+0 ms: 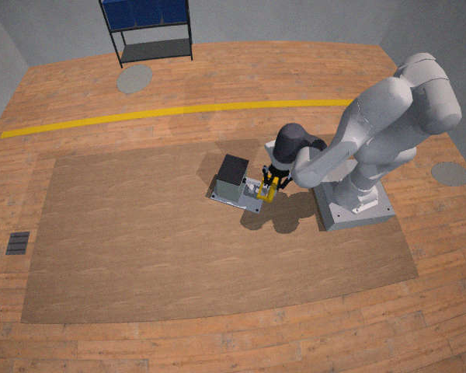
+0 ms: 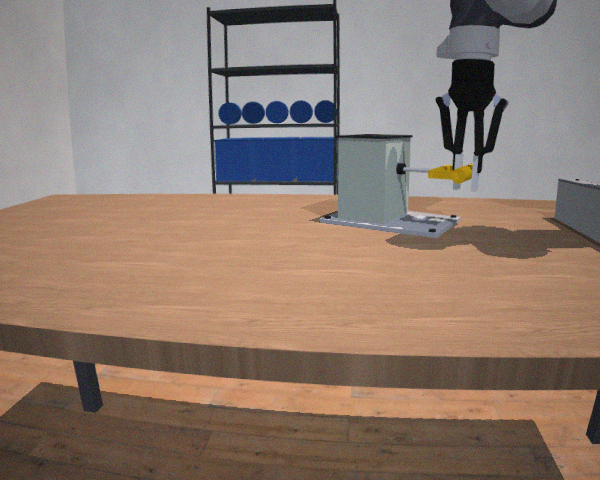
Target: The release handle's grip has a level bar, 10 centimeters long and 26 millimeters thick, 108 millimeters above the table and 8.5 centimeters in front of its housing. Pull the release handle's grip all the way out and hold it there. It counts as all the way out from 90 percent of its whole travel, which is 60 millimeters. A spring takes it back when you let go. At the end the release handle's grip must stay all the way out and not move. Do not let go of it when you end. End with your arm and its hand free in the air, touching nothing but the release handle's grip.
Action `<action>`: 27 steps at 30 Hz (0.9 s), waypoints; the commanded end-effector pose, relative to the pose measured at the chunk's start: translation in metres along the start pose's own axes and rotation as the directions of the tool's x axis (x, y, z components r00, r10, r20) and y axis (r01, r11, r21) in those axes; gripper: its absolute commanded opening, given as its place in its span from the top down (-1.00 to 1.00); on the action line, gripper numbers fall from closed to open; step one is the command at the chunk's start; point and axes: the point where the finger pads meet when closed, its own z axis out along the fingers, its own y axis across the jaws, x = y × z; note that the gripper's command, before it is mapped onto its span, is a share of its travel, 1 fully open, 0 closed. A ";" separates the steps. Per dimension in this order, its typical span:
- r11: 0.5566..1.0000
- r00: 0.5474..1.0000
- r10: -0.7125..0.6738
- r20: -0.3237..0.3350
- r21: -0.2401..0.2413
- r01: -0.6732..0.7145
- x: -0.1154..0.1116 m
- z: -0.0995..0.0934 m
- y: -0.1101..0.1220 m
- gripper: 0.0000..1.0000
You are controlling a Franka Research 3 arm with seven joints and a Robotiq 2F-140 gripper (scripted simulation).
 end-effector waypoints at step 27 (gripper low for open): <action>1.000 1.000 0.003 0.000 -0.020 -0.003 -0.001 0.001 0.015 1.00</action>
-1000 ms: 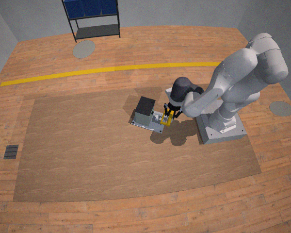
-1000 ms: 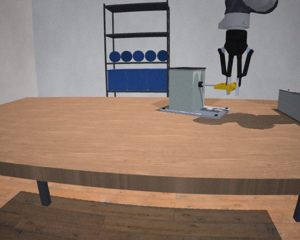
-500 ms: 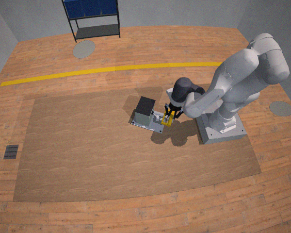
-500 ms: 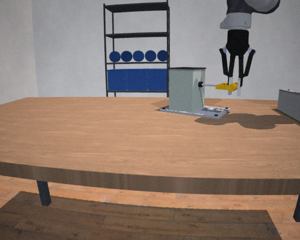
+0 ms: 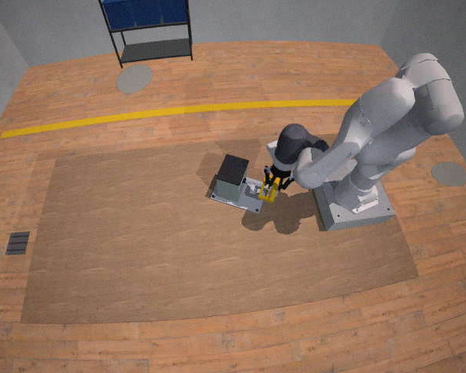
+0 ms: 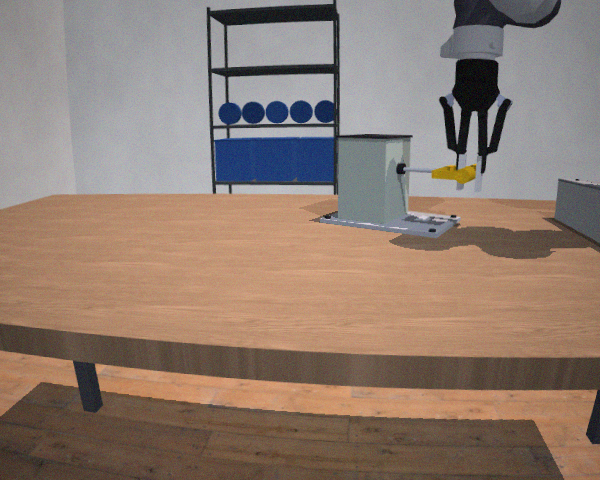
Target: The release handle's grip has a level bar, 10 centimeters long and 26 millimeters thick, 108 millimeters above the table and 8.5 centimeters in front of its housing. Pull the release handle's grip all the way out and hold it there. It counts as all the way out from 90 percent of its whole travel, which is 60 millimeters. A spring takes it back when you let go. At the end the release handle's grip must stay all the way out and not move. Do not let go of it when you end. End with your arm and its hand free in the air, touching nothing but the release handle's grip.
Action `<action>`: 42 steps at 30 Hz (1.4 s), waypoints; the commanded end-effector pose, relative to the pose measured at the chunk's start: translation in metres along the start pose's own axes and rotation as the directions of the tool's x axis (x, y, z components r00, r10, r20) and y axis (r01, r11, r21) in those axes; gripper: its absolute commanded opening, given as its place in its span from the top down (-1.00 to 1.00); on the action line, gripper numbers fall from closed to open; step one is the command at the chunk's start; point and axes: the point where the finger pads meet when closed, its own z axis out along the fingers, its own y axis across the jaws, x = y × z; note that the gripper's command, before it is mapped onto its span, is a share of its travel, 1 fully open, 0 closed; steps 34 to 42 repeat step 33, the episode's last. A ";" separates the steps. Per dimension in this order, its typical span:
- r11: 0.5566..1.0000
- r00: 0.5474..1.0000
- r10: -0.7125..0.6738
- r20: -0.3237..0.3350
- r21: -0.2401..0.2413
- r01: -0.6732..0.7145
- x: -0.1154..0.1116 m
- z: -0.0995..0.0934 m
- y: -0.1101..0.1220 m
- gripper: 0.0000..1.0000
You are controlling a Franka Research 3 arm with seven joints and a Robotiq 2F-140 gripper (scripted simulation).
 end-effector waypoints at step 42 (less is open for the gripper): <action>1.000 1.000 0.000 0.000 -0.021 0.000 -0.001 0.001 0.008 1.00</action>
